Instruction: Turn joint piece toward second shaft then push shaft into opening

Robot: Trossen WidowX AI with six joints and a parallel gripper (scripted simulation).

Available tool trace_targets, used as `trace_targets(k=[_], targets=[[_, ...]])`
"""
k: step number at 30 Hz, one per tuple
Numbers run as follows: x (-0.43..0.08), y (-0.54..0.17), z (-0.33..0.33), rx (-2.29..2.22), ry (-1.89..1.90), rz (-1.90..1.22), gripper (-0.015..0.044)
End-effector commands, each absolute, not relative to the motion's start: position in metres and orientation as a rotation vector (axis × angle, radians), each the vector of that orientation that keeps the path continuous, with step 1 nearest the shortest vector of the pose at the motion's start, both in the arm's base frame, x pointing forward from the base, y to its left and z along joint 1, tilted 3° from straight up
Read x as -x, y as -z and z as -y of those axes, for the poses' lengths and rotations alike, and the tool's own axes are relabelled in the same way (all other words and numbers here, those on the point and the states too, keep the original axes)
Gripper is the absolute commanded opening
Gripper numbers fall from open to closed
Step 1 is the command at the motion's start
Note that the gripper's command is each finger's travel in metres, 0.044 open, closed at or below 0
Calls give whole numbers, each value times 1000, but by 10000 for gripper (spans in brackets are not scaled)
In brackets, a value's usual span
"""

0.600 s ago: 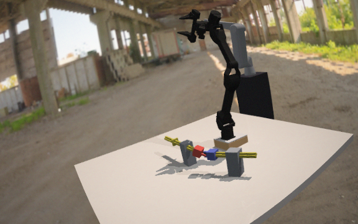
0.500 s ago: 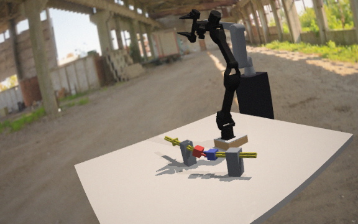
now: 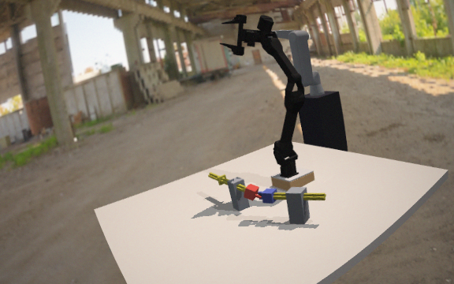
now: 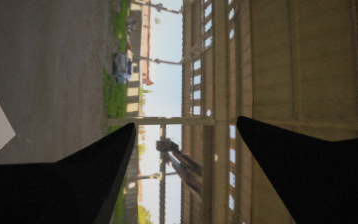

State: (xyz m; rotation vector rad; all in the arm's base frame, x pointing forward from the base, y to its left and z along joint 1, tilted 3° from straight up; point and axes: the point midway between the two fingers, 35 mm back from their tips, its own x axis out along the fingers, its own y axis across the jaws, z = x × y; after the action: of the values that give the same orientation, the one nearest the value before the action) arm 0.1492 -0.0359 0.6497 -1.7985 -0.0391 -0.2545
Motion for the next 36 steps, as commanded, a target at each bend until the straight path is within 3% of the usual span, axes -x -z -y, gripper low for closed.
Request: trace_targets(k=[1,36], targets=[[-152,-649,50,1711,260,63,440],[-247,-580,128,961,86,40,440]])
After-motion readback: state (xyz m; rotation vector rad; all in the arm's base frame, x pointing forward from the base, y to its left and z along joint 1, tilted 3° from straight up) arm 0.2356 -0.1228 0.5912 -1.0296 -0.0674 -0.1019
